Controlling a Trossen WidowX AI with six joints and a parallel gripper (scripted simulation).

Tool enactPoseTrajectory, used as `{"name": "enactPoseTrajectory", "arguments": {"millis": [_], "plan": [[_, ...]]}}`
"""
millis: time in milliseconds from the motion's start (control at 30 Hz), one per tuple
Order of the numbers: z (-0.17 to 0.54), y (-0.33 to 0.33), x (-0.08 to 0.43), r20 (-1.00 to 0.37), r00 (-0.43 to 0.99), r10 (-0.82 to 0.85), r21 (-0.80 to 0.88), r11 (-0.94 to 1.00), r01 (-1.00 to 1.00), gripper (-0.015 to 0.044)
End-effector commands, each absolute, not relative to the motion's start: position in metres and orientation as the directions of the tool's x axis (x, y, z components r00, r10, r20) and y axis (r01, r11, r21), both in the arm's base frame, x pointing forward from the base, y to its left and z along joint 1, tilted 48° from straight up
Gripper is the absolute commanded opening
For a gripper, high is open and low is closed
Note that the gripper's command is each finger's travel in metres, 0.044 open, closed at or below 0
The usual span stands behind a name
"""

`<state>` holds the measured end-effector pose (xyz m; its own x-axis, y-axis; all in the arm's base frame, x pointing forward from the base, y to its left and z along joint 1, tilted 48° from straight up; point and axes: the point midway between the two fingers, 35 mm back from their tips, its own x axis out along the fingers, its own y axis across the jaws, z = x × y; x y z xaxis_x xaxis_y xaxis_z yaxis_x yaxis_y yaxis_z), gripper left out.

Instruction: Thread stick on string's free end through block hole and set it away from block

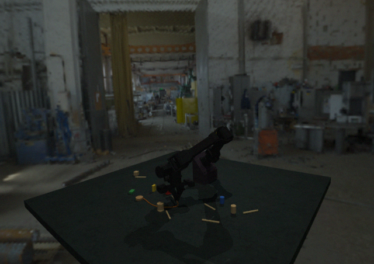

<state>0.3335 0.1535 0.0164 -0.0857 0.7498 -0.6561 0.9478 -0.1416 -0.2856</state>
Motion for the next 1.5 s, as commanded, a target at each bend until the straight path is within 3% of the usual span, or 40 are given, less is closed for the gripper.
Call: {"name": "enactPoseTrajectory", "arguments": {"millis": [0, 1467], "plan": [[0.011, 0.149, 0.331, -0.658, -0.086, 0.748, -0.284, -0.14, 0.948, 0.0], [-0.025, 0.115, 0.312, -0.652, -0.085, 0.754, -0.285, -0.14, 0.948, 0.0]]}}
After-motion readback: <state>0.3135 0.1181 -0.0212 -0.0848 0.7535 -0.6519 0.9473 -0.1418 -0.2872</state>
